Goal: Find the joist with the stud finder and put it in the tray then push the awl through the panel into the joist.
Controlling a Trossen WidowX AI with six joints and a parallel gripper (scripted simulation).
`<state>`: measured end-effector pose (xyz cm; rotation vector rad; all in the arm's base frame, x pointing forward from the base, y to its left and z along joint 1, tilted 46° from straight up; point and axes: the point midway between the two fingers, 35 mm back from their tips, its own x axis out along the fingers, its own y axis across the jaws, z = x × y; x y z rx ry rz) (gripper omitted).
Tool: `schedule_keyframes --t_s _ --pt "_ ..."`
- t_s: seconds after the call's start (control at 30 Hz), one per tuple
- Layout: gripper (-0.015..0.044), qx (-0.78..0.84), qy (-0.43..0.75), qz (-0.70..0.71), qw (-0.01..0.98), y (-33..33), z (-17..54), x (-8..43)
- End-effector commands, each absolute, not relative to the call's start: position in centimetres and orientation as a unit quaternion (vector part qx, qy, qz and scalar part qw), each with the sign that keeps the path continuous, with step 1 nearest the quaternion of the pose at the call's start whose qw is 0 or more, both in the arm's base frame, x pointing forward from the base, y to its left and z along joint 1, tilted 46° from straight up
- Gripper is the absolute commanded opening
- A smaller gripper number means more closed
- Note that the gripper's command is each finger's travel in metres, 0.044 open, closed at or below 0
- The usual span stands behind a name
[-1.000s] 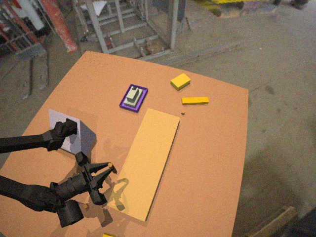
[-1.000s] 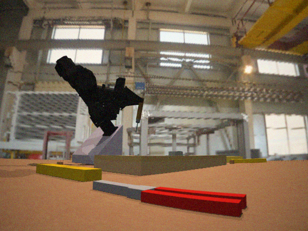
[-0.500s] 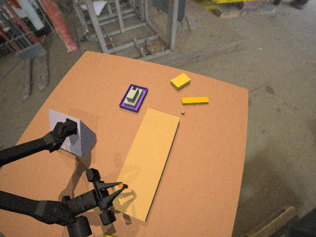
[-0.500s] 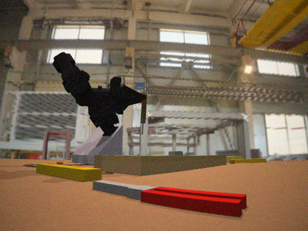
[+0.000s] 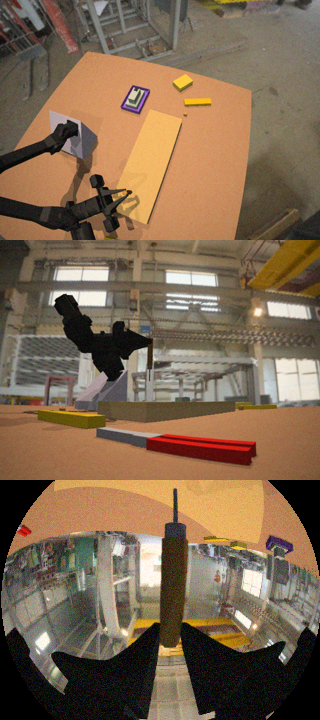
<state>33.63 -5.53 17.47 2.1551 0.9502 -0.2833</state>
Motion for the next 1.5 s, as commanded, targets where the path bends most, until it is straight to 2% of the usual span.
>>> schedule_keyframes --t_s 0.0,1.47 --pt "0.0000 0.842 0.373 -0.107 0.373 -5.7 17.3 33.7" --pt "0.0000 0.842 0.373 -0.108 0.374 -8.2 14.9 34.0"
